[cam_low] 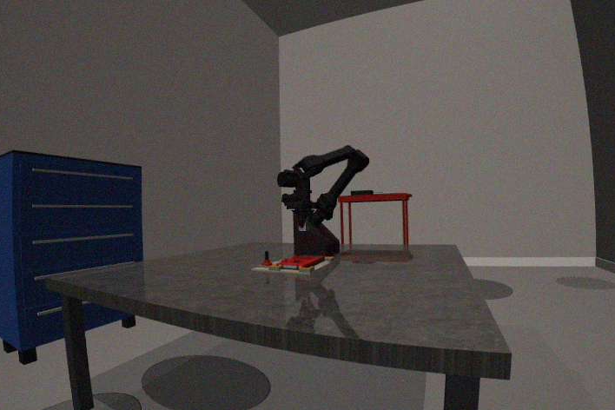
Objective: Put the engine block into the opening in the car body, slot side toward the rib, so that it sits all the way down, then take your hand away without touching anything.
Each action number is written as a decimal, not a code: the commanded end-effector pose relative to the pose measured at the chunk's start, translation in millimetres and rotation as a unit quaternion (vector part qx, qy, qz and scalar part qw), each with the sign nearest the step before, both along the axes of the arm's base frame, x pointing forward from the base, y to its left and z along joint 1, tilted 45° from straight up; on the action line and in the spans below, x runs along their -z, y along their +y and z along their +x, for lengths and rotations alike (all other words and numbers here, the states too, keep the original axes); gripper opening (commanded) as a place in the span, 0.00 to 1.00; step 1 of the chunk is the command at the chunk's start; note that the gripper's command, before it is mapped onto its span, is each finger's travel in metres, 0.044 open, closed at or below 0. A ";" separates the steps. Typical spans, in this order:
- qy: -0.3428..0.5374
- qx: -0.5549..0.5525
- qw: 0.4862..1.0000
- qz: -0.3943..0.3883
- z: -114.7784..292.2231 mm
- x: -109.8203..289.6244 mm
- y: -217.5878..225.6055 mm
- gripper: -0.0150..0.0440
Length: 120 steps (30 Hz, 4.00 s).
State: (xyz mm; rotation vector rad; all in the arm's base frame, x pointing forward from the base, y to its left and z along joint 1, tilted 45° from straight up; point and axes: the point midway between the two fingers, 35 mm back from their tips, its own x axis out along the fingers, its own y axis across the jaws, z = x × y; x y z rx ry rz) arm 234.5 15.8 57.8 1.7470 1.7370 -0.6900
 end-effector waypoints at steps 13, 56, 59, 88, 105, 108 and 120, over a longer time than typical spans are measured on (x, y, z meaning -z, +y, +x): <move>0.159 0.161 0.974 0.007 -0.5 4.3 4.8 0.25; 0.509 0.512 0.692 0.018 -0.8 15.6 16.3 0.25; 0.525 0.528 0.667 0.018 -0.4 19.8 20.2 0.25; 0.531 0.533 0.658 0.019 0.5 58.2 59.4 0.25; 0.539 0.516 0.665 0.018 1.8 81.0 81.4 0.25; 0.541 0.513 0.667 0.018 2.0 83.4 83.6 0.25; 0.539 0.513 0.668 0.021 3.6 83.1 82.1 0.43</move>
